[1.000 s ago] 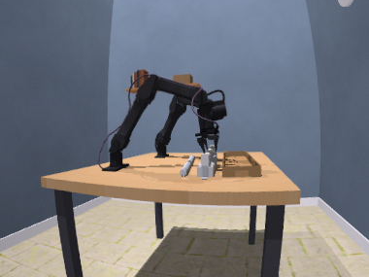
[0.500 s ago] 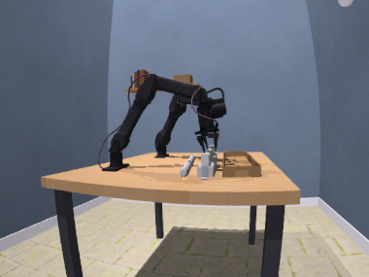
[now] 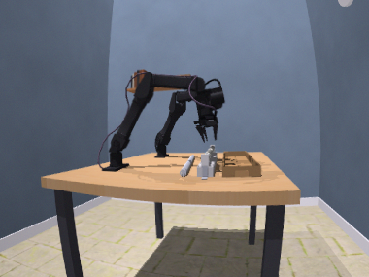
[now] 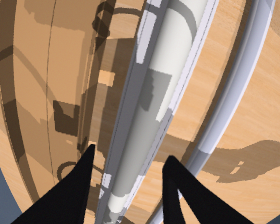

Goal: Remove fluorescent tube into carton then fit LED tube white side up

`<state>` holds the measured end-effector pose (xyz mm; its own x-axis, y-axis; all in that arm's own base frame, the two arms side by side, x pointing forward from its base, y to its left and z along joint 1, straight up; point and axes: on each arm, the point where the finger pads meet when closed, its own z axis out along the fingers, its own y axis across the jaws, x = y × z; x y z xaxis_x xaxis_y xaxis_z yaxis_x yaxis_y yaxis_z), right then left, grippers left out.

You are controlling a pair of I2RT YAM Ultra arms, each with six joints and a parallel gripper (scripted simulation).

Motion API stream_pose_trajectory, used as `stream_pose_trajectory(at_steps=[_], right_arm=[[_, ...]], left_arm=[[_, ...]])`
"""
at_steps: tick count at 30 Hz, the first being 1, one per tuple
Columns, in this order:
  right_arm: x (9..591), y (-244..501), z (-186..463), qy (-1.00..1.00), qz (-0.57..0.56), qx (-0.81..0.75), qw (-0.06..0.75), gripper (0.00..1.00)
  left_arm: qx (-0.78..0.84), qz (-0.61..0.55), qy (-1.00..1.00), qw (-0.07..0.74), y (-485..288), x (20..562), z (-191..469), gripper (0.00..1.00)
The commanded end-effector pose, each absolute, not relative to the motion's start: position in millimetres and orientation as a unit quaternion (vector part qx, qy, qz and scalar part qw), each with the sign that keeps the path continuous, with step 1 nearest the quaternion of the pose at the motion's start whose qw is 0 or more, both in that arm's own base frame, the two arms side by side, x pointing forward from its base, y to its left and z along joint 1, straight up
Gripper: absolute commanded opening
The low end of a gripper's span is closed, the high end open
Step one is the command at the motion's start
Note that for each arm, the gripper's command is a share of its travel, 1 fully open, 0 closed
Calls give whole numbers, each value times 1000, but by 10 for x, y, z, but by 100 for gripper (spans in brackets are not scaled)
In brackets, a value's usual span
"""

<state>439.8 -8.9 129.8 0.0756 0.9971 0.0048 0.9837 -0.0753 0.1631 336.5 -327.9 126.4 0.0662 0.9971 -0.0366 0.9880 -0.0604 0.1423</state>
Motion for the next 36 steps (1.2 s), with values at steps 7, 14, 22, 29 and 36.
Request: stream_pose_trajectory(at_steps=[7, 14, 22, 29, 36], right_arm=[[4391, -42, 1517, 678, 71, 727, 79, 49], [4407, -75, 1385, 677, 60, 730, 69, 49], [4412, -106, 1307, 677, 54, 732, 62, 49], [4410, -116, 1374, 676, 59, 732, 68, 49], [4411, -121, 1356, 676, 58, 732, 66, 49]], left_arm=[[721, 38, 688, 75, -3209, 3347, 1460, 49], [722, 38, 689, 56, -3213, 3361, 1277, 49], [721, 38, 689, 61, -3212, 3372, 1319, 49], [721, 39, 689, 61, -3212, 3384, 1320, 49], [724, 39, 686, 54, -3240, 3361, 1256, 49]])
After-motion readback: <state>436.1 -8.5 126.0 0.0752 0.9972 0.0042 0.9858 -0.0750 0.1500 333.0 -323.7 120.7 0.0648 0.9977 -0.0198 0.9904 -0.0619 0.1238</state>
